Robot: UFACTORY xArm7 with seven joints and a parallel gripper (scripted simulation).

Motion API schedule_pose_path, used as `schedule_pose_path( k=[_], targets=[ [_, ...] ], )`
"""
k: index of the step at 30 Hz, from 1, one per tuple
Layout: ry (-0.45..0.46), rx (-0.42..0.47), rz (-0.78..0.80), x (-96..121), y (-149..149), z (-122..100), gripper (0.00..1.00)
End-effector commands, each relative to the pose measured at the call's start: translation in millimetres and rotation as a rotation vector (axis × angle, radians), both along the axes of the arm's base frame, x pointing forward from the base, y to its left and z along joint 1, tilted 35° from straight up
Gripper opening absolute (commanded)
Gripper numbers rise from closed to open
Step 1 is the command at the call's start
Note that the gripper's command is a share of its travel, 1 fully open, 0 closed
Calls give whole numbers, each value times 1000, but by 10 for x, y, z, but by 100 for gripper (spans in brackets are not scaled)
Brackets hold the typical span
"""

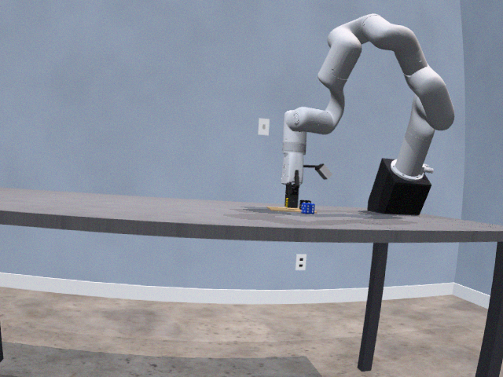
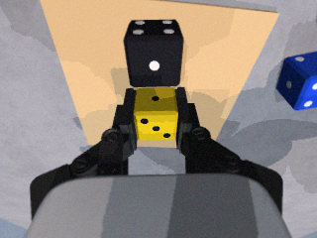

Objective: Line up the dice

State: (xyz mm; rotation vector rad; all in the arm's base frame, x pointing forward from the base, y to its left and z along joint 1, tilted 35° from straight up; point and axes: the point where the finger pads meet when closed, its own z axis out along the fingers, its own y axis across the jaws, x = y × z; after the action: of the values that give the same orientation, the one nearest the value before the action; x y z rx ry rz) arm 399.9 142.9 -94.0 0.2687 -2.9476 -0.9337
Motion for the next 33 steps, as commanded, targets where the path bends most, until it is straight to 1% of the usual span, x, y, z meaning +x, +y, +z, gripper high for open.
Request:
schedule_pose_path(
  k=[1,33],
  targets=[
    [-3,-1,-3,17,-15,8,27],
    [-3,-1,-3,14,7,-24,27]
  ],
)
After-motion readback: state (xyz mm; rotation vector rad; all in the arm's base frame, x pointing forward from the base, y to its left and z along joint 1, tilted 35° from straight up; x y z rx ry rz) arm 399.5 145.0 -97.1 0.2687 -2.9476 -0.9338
